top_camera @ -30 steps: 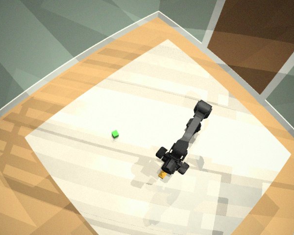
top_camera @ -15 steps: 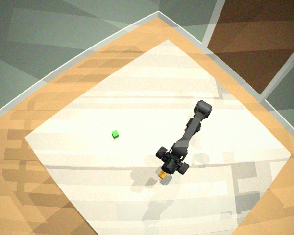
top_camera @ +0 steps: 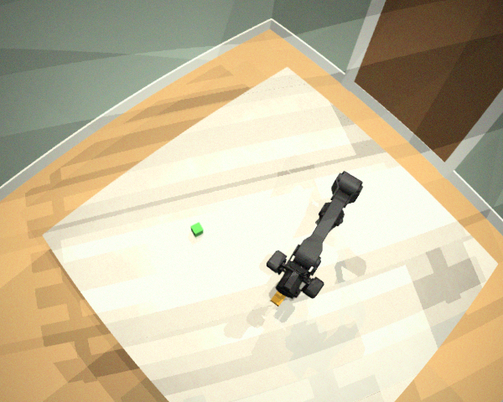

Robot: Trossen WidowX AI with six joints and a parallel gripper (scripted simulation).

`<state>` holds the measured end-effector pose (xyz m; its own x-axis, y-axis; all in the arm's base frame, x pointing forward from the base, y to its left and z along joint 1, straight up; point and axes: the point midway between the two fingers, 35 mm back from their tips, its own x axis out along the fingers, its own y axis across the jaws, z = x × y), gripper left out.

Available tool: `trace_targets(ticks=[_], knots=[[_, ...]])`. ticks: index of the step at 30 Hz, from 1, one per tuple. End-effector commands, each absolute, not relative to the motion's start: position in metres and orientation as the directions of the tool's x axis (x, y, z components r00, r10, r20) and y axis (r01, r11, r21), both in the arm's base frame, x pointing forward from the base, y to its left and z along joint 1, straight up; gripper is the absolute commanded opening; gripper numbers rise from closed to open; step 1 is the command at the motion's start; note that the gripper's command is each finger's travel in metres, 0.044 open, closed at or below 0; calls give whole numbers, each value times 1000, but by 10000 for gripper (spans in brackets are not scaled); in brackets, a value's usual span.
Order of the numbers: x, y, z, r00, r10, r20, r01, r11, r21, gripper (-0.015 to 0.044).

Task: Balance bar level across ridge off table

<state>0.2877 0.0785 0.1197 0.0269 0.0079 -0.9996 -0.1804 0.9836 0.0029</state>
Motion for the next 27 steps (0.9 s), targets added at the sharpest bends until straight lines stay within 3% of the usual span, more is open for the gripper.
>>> trace_targets(ticks=[1, 8, 27], knots=[[291, 79, 143, 33, 10, -999, -180, 984, 3, 440], [286, 78, 214, 33, 10, -999, -180, 984, 4, 440], [286, 78, 216, 33, 10, -999, -180, 984, 4, 440]])
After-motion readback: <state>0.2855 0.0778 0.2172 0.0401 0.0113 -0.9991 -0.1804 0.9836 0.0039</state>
